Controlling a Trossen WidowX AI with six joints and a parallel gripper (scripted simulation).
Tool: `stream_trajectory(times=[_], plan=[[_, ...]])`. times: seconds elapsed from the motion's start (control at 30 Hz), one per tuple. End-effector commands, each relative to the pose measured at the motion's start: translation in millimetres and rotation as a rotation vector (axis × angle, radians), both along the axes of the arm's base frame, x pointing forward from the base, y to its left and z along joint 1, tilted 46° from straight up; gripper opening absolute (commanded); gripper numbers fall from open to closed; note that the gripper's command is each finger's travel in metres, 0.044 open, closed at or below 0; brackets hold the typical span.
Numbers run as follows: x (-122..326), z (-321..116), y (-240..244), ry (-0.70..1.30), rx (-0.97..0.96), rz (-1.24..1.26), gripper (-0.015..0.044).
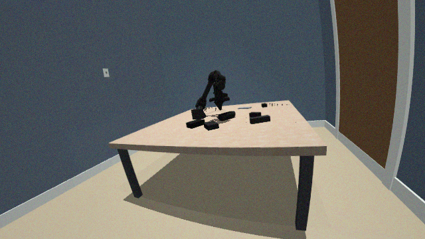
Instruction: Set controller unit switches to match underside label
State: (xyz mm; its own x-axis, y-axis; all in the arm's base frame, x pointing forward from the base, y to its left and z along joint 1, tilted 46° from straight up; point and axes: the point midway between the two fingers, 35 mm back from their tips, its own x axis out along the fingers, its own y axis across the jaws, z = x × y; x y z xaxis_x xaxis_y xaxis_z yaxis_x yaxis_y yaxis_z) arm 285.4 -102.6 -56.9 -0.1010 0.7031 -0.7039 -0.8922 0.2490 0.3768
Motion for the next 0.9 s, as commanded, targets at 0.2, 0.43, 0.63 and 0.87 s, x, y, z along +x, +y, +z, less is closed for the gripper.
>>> stream_trajectory(times=[0.2, 0.43, 0.63, 0.87], plan=[[1, -11, 8, -0.007, -0.002, 0.011, 0.0000], [0, -18, 16, -0.008, -0.002, 0.011, 0.0000], [-2, -25, 22, -0.008, -0.001, 0.011, 0.0000], [-3, -30, 28, -0.008, 0.000, 0.011, 0.0000]])
